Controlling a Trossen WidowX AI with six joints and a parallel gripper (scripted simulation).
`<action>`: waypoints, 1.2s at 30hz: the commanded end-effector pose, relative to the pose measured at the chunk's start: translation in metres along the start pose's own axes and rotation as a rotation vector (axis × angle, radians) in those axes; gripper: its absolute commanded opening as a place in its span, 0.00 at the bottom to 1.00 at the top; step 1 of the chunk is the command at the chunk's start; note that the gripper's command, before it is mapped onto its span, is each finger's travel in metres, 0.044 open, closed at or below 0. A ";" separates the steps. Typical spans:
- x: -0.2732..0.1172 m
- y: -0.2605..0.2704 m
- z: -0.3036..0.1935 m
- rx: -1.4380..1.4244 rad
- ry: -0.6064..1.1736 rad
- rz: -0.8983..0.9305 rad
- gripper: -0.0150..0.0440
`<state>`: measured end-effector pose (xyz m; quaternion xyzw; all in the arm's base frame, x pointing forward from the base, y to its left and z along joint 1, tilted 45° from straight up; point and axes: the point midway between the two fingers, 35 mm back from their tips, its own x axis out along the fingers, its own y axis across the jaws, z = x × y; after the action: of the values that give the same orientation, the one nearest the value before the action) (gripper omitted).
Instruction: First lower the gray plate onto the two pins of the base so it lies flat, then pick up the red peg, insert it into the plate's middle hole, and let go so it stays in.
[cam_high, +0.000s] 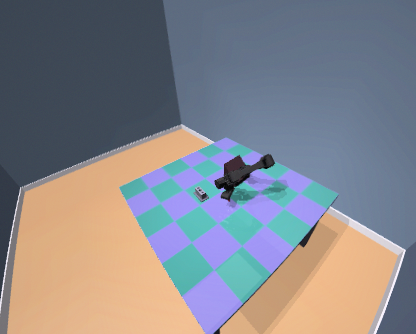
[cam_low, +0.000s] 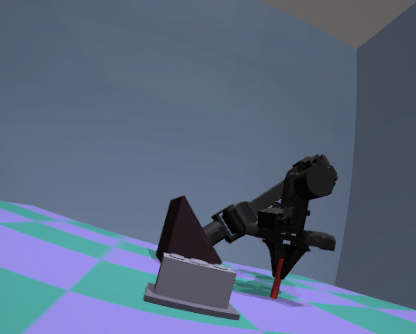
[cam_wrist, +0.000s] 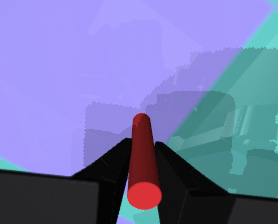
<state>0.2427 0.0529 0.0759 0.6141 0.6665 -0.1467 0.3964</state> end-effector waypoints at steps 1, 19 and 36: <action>-0.009 0.002 0.002 -0.001 -0.004 0.002 0.25; -0.064 0.007 0.006 0.000 -0.010 -0.001 0.25; -0.073 0.021 0.037 -0.002 -0.015 0.003 0.25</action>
<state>0.2650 -0.0129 0.1141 0.6151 0.6624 -0.1488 0.4010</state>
